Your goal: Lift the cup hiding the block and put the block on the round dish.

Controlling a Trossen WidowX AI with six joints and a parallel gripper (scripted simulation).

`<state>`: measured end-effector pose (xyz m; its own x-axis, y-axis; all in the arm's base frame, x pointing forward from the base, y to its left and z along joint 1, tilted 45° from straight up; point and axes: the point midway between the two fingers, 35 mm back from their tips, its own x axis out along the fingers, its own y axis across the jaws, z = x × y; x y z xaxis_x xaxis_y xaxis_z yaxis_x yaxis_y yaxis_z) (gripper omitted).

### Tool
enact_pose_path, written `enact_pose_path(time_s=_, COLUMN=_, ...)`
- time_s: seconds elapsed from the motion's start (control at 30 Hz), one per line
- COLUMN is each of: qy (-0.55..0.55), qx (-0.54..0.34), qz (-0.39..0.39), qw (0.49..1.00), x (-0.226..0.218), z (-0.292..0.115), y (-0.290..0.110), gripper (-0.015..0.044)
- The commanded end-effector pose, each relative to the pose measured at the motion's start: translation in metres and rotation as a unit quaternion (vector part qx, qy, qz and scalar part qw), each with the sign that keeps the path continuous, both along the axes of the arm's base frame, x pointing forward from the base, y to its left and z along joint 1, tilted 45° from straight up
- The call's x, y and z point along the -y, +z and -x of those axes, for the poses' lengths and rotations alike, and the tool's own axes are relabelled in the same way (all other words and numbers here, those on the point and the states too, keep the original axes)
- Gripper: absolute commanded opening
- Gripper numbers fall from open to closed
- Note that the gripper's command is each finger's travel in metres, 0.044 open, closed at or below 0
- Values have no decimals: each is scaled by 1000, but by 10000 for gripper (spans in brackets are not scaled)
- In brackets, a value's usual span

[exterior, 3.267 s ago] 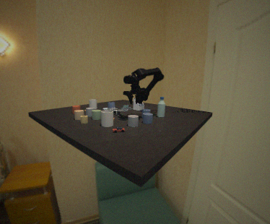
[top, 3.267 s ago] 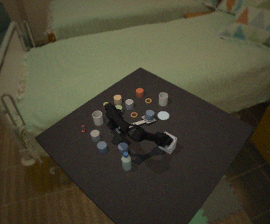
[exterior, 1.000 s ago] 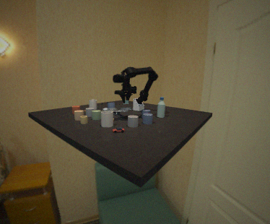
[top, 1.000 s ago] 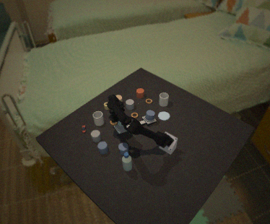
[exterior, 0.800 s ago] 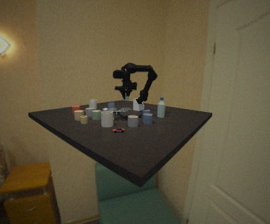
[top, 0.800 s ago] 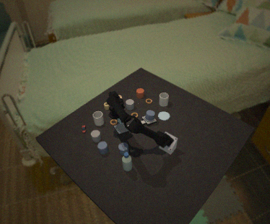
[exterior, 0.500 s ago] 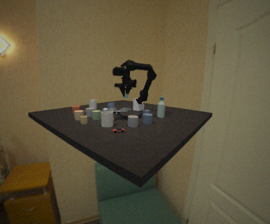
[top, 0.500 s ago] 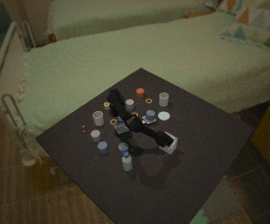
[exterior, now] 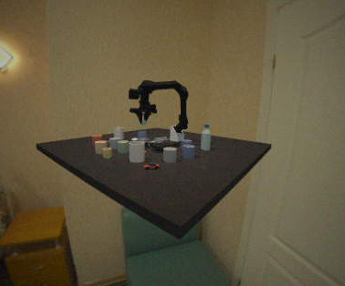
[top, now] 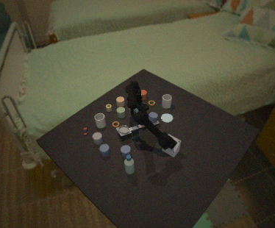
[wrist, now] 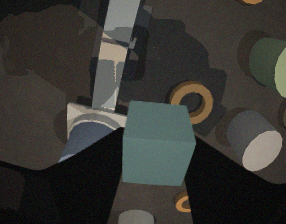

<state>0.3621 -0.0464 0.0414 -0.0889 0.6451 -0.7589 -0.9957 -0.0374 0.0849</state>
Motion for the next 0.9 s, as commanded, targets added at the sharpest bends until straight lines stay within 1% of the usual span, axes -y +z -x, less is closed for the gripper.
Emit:
enact_pose_path(time_s=0.0, qy=2, qx=-2, qz=3, qw=1000, x=24, z=9, y=-30, gripper=0)
enact_pose_path(time_s=0.37, qy=8, qx=-6, qz=-2, qw=1000, x=82, z=52, y=-118, gripper=0)
enact_pose_path(time_s=0.7, qy=24, qx=0, qz=-17, qw=1000, x=113, z=111, y=-191, gripper=0)
enact_pose_path(time_s=0.77, qy=26, qx=2, qz=-20, qw=999, x=115, z=119, y=-199, gripper=0)
enact_pose_path(time_s=0.87, qy=26, qx=2, qz=-21, qw=999, x=114, z=121, y=-201, gripper=0)
